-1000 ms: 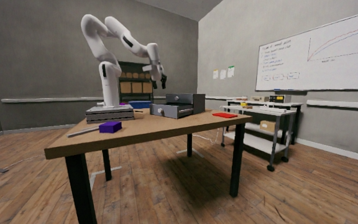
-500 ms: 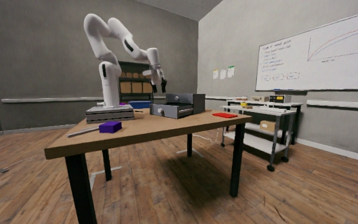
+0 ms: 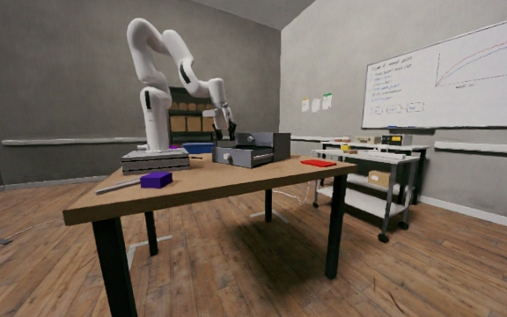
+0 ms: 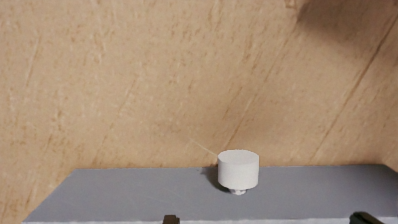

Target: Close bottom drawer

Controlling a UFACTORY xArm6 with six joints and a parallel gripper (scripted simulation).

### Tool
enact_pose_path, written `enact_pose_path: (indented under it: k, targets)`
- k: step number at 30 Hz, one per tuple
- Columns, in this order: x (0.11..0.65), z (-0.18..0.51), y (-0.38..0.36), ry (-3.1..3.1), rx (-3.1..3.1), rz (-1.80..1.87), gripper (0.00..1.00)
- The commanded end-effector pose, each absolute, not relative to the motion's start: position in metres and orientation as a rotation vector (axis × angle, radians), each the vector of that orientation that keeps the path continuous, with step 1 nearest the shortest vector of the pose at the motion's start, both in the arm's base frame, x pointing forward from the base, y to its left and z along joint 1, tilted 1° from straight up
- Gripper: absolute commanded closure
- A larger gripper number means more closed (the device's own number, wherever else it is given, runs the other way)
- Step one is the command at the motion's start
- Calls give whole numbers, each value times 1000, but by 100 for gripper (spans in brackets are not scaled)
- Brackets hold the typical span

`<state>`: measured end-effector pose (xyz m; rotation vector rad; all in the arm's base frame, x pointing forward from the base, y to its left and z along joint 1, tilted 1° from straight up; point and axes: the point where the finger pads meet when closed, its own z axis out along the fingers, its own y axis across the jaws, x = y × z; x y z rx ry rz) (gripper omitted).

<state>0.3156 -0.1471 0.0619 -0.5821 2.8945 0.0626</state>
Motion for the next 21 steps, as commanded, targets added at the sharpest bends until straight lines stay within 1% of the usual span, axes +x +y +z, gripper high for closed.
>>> enact_pose_path:
  k: [1,21]
  targets:
    - [317,53,-148,2891,-582,62,0]
    - [317,46,-148,2891,-582,62,0]
